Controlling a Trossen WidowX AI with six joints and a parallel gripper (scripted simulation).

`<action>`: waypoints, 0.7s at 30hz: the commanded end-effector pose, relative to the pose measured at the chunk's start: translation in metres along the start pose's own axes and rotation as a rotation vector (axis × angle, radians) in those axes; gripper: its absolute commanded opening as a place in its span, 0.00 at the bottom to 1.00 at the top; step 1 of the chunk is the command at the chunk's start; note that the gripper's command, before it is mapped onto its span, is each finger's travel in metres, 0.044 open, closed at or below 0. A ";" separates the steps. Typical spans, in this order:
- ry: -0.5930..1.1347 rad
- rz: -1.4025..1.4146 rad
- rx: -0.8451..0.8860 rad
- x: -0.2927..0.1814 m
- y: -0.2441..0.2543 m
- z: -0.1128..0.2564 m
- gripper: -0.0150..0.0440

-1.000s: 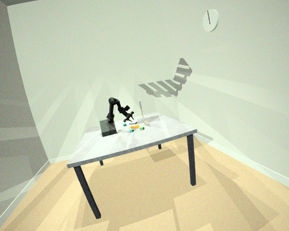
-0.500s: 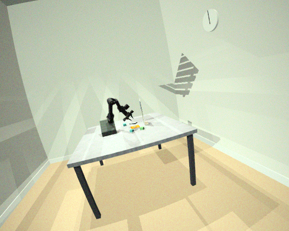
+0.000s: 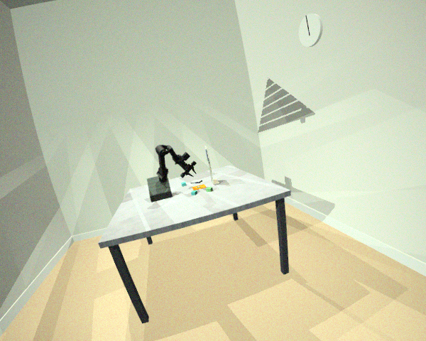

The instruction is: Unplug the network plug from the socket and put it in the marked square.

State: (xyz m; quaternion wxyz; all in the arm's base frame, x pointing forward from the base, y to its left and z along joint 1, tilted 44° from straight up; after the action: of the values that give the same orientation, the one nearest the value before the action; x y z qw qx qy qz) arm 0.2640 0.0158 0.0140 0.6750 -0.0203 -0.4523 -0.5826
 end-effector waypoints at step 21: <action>0.005 -0.015 -0.003 -0.010 0.045 0.055 0.52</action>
State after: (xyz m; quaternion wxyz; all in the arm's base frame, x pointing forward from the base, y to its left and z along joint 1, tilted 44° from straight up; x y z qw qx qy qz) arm 0.2681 0.0623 0.0537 0.6764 -0.0212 -0.4467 -0.5853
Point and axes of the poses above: the point midway between the two fingers, 35 mm back from their tips, its own z axis back along the fingers, its own y axis across the jaws, x = y × z, the point moved 2 cm from there along z, back along the fingers, and after that the axes turned 7 degrees about -z, right-handed, at the moved point
